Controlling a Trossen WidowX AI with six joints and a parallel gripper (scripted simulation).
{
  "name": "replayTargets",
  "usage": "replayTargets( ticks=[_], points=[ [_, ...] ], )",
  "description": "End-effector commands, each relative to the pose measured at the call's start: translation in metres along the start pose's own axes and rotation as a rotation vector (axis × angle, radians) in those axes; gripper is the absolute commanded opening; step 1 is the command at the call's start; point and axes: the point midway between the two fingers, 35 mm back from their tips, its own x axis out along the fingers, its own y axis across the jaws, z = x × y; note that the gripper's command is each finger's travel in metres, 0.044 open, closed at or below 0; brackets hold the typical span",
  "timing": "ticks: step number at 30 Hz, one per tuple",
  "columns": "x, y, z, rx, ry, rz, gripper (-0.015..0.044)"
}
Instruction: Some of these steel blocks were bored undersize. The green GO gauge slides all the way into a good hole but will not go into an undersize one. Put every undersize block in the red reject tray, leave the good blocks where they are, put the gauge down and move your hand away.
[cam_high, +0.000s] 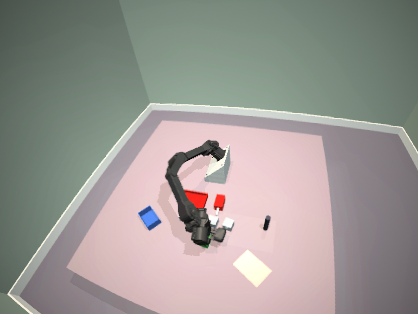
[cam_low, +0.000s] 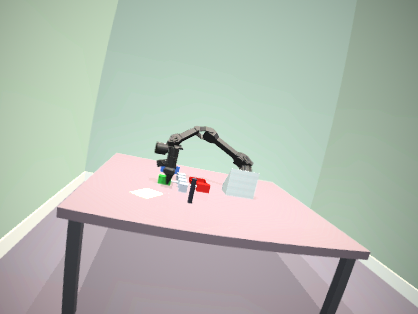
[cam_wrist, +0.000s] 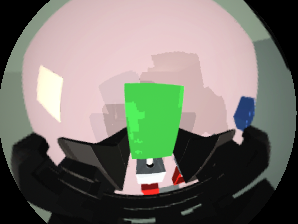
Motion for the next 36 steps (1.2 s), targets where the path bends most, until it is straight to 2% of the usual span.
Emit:
replayTargets(
  ticks=[1,36],
  points=[
    [-0.0038,-0.0014,0.0010,0.000,-0.012,-0.001,0.0000],
    [-0.0056,-0.0007,0.0033,0.000,-0.012,-0.001,0.0000]
  ],
)
